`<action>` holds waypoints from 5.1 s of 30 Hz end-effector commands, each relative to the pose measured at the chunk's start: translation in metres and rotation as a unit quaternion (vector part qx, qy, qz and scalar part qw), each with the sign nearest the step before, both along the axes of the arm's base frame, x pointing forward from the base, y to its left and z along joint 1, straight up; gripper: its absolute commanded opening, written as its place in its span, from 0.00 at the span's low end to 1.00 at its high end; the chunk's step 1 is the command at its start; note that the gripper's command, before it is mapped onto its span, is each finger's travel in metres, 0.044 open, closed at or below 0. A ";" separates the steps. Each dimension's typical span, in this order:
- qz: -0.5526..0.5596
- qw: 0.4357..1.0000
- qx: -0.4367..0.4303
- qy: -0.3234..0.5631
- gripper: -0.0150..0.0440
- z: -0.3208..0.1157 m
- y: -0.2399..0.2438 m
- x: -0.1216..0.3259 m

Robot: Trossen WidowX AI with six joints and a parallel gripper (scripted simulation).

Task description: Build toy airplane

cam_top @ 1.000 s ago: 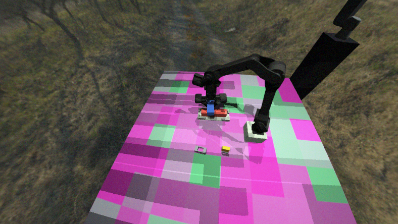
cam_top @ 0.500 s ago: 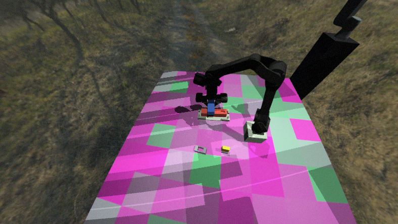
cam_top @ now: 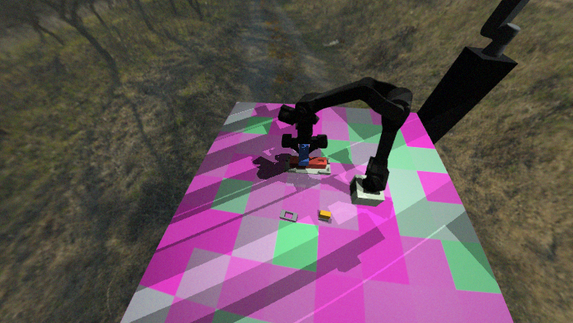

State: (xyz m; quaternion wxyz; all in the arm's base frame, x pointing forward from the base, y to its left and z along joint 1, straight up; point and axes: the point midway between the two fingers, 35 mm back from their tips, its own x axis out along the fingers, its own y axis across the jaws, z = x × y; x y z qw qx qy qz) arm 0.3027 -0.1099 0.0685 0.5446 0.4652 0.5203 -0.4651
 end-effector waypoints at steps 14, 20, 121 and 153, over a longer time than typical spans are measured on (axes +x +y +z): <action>-0.002 1.000 0.002 -0.004 0.59 -0.024 0.000 0.003; -0.002 1.000 0.002 -0.003 0.59 -0.034 0.000 0.003; 0.643 0.766 -0.015 0.008 1.00 0.045 0.069 -0.002; 0.647 0.762 -0.004 0.007 1.00 -0.021 0.248 -0.126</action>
